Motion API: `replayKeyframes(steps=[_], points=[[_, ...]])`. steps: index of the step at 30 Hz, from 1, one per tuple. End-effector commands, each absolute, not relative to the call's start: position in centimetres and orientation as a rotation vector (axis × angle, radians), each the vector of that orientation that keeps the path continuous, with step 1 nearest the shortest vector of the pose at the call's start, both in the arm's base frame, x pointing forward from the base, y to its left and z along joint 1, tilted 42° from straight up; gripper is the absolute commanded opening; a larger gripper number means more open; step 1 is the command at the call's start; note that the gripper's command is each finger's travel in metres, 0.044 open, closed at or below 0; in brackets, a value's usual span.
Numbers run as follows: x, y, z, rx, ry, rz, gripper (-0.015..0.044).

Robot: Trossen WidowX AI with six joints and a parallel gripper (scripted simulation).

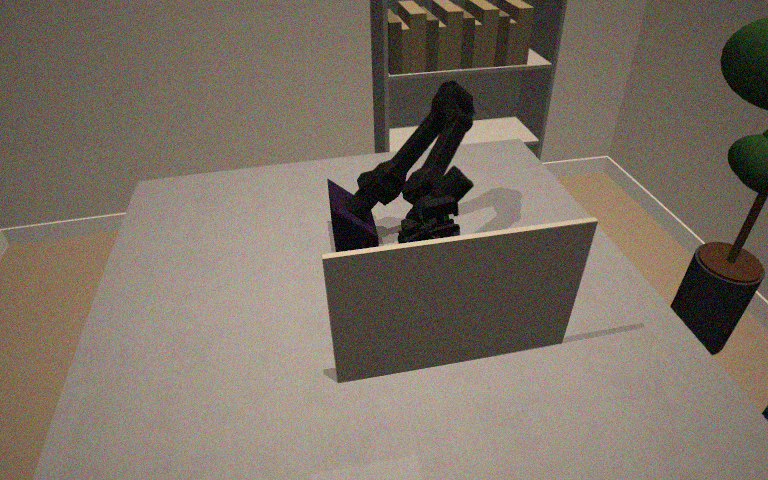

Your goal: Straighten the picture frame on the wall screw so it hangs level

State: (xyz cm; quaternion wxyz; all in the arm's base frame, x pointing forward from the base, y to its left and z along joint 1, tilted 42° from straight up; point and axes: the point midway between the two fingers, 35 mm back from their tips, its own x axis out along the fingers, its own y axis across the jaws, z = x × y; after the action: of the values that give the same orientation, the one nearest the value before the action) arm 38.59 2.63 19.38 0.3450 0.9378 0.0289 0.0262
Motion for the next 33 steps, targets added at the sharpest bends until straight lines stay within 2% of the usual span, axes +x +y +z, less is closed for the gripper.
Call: replayKeyframes(steps=[1, 33], points=[[38.6, 2.63, 19.25, 2.441, 0.067, 0.068, 0.0], [38.58, 2.71, 19.15, 2.367, 0.061, 0.069, 0.0]])
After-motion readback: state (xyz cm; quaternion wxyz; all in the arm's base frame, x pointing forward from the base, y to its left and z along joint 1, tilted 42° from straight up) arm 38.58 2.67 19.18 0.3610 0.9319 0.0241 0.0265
